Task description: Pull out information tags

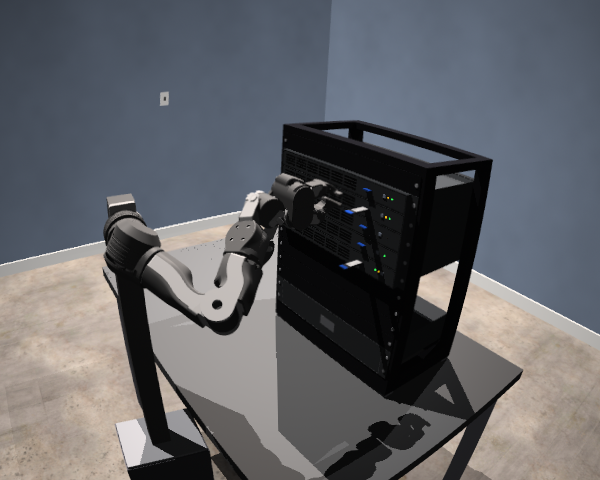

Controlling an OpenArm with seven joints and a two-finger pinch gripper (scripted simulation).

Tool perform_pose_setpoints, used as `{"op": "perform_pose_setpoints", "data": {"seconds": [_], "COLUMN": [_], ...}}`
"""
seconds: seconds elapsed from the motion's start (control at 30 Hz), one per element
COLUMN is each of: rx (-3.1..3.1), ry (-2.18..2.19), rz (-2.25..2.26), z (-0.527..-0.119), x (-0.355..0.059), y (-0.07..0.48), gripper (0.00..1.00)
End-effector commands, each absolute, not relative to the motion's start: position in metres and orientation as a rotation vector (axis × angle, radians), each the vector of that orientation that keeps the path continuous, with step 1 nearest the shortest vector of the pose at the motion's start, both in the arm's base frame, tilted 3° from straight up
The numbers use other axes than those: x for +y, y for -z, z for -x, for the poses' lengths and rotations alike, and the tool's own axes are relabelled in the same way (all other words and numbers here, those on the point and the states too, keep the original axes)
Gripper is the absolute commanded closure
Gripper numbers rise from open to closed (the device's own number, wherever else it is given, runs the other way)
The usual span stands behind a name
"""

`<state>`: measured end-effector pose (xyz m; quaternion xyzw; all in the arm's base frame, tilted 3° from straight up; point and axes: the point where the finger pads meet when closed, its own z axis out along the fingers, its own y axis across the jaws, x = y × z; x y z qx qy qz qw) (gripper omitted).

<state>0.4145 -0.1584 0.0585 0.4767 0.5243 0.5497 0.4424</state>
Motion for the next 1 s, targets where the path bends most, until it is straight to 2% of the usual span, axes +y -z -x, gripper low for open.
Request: {"op": "perform_pose_setpoints", "data": {"seconds": [0.0, 0.23, 0.67, 0.97], "rx": [1.301, 1.301, 1.304, 1.303], "ry": [-1.362, -1.361, -1.361, -1.362], "rz": [-1.183, -1.186, -1.187, -1.185], "z": [-0.414, -0.425, -0.500, -0.507], "x": [-0.158, -0.157, -0.145, -0.143], "y": [-0.059, -0.059, -0.058, -0.059], "gripper": [0.90, 0.90, 0.90, 0.90]}}
